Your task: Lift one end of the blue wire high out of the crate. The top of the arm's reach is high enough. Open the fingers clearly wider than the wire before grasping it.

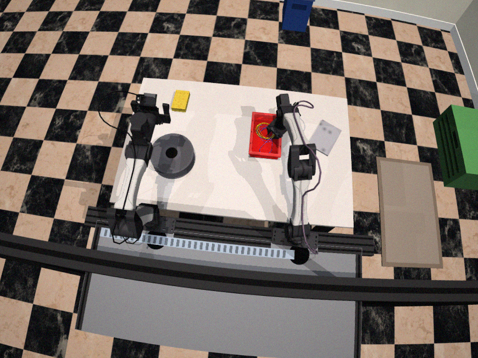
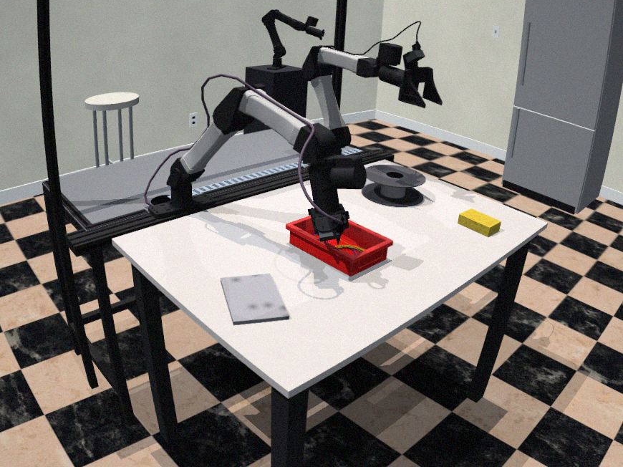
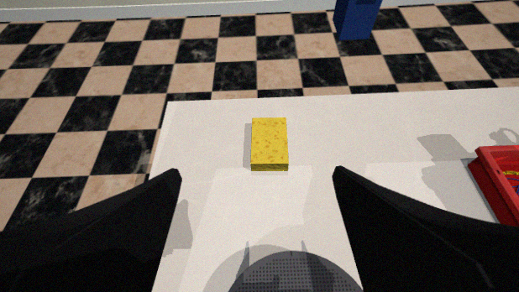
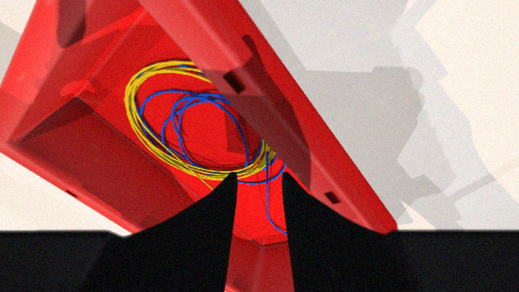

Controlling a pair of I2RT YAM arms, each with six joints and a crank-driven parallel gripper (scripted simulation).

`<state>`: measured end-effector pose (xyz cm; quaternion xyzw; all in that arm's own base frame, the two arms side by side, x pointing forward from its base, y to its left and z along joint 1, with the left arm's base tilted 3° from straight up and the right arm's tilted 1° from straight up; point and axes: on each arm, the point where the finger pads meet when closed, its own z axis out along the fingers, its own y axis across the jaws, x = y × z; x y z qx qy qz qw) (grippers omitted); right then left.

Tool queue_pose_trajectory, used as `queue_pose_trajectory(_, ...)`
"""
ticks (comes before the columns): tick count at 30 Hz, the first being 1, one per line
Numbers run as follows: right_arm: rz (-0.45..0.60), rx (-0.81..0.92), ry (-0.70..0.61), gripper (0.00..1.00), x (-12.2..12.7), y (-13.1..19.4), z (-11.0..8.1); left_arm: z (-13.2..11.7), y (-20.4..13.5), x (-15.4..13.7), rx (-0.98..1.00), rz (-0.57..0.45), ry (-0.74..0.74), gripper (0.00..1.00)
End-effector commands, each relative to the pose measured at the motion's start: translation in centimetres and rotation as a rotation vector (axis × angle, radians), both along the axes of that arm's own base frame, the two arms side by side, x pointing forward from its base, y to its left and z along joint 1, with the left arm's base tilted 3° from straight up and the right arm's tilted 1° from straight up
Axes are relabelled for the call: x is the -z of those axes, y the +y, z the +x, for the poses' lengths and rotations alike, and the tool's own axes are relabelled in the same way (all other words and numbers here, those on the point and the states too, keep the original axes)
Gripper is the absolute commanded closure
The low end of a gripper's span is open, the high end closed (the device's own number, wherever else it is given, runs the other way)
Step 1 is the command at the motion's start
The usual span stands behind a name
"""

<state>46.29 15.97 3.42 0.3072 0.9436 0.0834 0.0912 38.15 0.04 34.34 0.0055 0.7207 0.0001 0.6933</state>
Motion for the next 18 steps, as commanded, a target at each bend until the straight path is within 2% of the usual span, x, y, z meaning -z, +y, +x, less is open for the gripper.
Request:
queue_pose_trajectory(1,0.003,0.006,-0.012,0.70,0.9,-0.3,0.3,0.1,0.0,-1.7,-0.010,-0.008,-0.039,0.00)
queue_pose_trajectory(10,0.003,0.006,-0.012,0.70,0.9,-1.4,0.2,0.1,0.0,-1.7,-0.010,-0.008,-0.039,0.00)
queue_pose_trajectory(14,0.003,0.006,-0.012,0.70,0.4,-2.9,0.1,0.1,0.0,-1.7,-0.010,-0.008,-0.039,0.00)
queue_pose_trajectory(18,0.003,0.006,-0.012,0.70,-0.2,-2.9,0.0,0.1,0.0,-1.7,-0.010,-0.008,-0.039,0.00)
